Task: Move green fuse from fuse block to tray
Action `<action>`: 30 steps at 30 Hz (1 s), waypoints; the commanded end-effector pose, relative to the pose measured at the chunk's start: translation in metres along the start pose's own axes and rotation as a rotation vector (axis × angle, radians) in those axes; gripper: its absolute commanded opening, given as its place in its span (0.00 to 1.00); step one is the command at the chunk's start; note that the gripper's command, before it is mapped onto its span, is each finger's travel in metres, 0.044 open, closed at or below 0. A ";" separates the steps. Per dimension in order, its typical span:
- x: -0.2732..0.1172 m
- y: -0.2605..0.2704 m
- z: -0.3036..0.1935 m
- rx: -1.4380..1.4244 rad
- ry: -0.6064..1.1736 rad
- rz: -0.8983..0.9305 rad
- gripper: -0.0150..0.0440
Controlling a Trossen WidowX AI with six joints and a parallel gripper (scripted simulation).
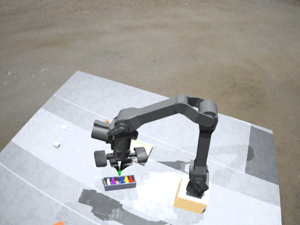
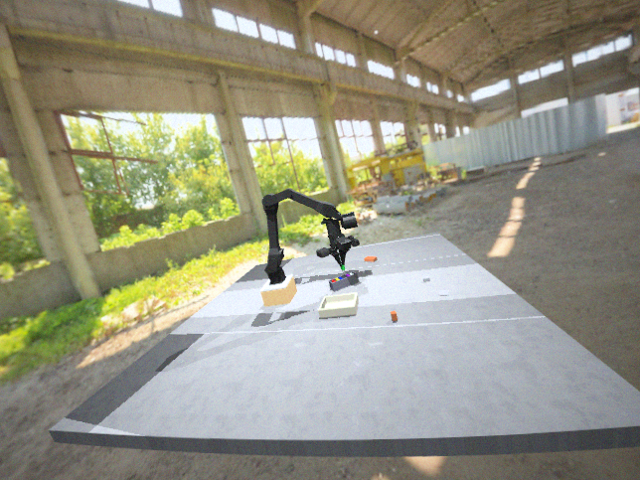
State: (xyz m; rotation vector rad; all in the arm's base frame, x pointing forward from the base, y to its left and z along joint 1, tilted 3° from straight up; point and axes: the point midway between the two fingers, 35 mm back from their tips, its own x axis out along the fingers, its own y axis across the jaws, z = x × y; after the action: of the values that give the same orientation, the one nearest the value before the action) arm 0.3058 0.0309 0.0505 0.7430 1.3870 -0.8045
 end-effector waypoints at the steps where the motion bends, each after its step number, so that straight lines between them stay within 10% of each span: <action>1: -0.002 -0.006 0.022 0.005 -0.005 0.002 0.25; 30: -0.004 -0.103 0.153 0.005 -0.019 -0.007 0.25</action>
State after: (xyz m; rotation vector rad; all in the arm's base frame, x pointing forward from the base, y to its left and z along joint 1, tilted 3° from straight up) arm 0.3064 -0.1339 0.0618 0.7386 1.3753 -0.8171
